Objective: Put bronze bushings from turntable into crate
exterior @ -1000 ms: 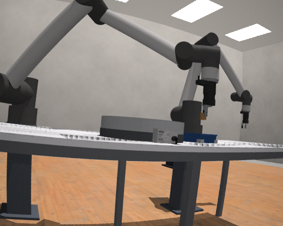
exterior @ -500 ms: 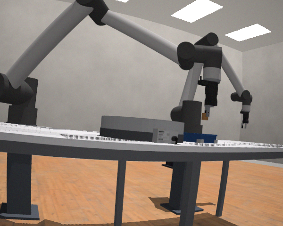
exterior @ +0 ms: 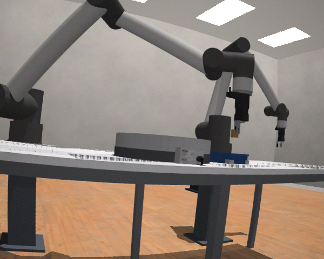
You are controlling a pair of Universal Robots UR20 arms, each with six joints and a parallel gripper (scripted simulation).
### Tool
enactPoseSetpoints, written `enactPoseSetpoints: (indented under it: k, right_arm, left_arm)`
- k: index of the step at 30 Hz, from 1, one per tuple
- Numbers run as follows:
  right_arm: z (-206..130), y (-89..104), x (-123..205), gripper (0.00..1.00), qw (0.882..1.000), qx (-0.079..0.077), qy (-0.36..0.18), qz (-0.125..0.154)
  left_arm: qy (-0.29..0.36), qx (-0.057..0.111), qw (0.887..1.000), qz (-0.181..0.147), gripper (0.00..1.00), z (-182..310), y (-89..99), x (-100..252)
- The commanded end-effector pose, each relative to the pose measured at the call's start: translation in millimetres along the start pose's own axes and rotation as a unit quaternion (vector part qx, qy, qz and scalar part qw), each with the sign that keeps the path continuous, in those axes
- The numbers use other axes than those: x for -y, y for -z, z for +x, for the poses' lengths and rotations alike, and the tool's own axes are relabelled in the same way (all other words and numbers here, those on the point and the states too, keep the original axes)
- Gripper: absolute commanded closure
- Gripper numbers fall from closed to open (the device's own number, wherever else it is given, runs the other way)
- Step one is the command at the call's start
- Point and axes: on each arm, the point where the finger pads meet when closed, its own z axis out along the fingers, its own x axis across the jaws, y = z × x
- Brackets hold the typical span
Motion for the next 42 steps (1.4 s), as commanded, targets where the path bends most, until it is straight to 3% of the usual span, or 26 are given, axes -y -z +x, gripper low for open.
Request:
enactPoseSetpoints:
  k: [1, 20, 32, 42]
  right_arm:
    - [0, 1.5, 0, 1.0, 1.0, 0.0, 0.0, -0.001]
    - [0, -4.1, 0, 1.0, 1.0, 0.0, 0.0, -0.001]
    - [0, -65.9, 0, 1.0, 1.0, 0.0, 0.0, -0.001]
    - [0, -74.2, 0, 1.0, 1.0, 0.0, 0.0, -0.001]
  left_arm:
    - [0.0, 0.0, 1.0, -0.001, 0.0, 0, 0.7, -1]
    - [0.0, 0.0, 1.0, -0.001, 0.0, 0, 0.7, -1]
    - [0.0, 0.0, 1.0, -0.001, 0.0, 0, 0.7, -1]
    - [0.0, 0.0, 1.0, -0.001, 0.0, 0, 0.7, -1]
